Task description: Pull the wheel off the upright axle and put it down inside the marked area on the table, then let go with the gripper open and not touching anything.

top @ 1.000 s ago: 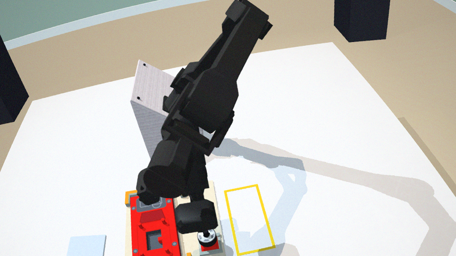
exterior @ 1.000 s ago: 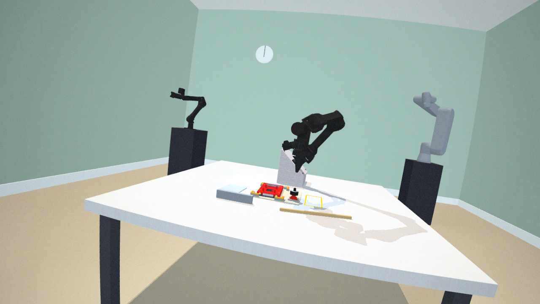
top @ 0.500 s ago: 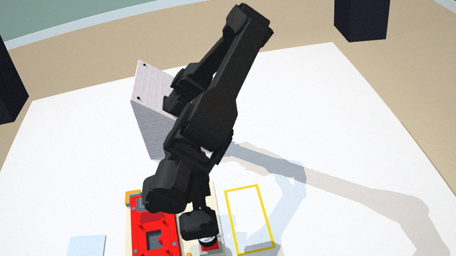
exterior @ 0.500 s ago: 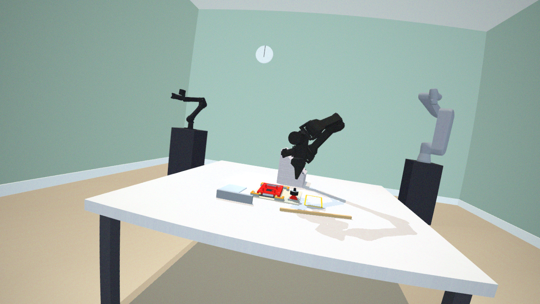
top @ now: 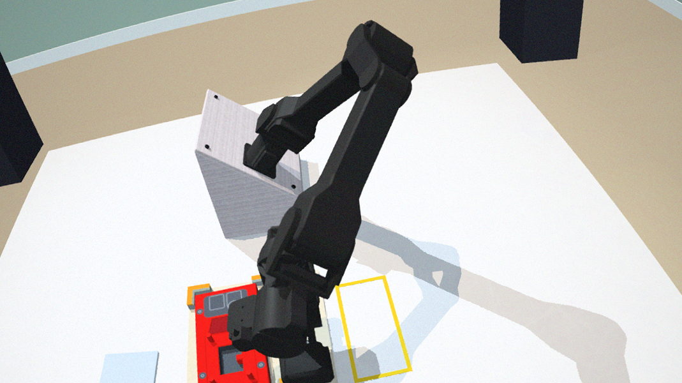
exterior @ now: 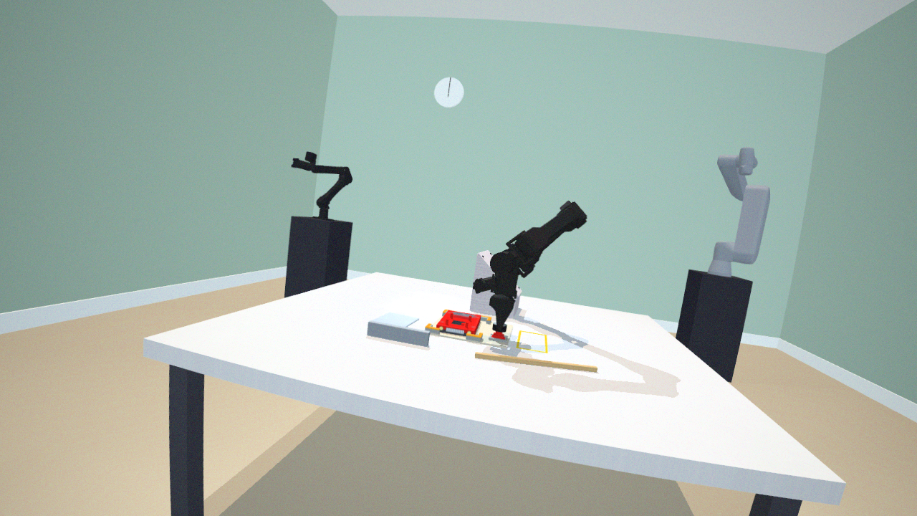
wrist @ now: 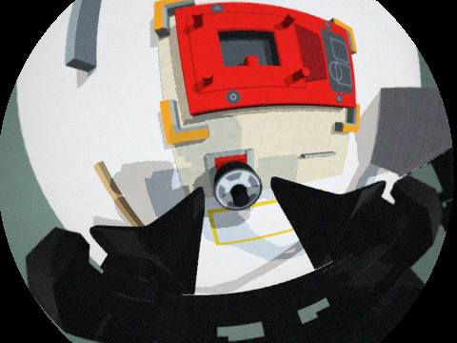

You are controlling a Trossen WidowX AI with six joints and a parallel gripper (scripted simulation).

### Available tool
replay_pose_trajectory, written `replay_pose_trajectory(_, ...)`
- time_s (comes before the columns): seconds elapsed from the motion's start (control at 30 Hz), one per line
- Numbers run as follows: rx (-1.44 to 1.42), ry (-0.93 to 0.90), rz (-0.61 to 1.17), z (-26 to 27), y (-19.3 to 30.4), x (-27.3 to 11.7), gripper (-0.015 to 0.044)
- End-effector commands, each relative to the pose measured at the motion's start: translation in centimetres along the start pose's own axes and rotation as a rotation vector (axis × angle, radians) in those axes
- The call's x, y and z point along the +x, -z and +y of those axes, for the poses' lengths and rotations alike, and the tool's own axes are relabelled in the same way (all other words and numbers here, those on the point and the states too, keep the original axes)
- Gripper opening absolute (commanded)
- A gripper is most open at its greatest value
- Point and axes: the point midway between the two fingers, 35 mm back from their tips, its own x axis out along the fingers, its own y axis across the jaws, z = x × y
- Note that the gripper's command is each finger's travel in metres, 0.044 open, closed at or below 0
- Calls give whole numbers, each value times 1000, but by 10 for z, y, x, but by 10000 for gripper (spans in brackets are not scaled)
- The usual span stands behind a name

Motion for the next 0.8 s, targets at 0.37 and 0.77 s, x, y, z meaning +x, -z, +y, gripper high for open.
replay_pose_trajectory(0.37, 0, -1, 0, 0, 0, 1, 148)
replay_pose_trajectory(0.77, 1, -1, 0, 0, 0, -1, 0)
